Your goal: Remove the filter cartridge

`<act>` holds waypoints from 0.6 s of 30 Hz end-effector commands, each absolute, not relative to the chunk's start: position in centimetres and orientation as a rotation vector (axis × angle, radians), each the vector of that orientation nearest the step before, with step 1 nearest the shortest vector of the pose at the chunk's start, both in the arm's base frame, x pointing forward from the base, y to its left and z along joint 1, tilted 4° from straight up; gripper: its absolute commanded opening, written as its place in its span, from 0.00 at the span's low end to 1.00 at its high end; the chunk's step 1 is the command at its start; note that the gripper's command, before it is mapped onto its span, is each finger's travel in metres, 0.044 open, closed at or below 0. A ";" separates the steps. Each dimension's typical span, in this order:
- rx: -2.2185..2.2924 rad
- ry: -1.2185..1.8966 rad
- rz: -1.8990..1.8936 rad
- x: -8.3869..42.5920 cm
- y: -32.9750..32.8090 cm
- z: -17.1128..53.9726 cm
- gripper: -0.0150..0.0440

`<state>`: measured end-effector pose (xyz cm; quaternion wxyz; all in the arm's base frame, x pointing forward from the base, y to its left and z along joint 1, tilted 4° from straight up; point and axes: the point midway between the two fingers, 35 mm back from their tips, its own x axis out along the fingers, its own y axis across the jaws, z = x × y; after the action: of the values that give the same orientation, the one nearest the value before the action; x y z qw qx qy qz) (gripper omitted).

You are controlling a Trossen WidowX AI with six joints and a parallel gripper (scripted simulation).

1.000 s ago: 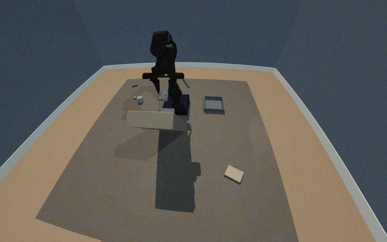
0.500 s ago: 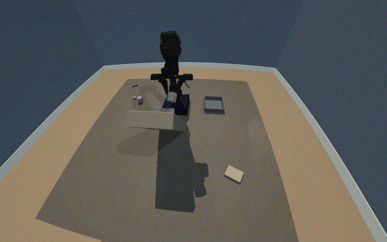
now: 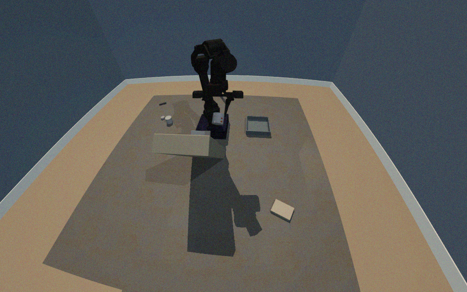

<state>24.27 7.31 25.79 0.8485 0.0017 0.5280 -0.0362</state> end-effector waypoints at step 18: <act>-0.331 1.080 0.567 19.5 18.2 23.6 0.25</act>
<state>20.56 16.59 23.64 0.8173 -0.1322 0.5180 0.2149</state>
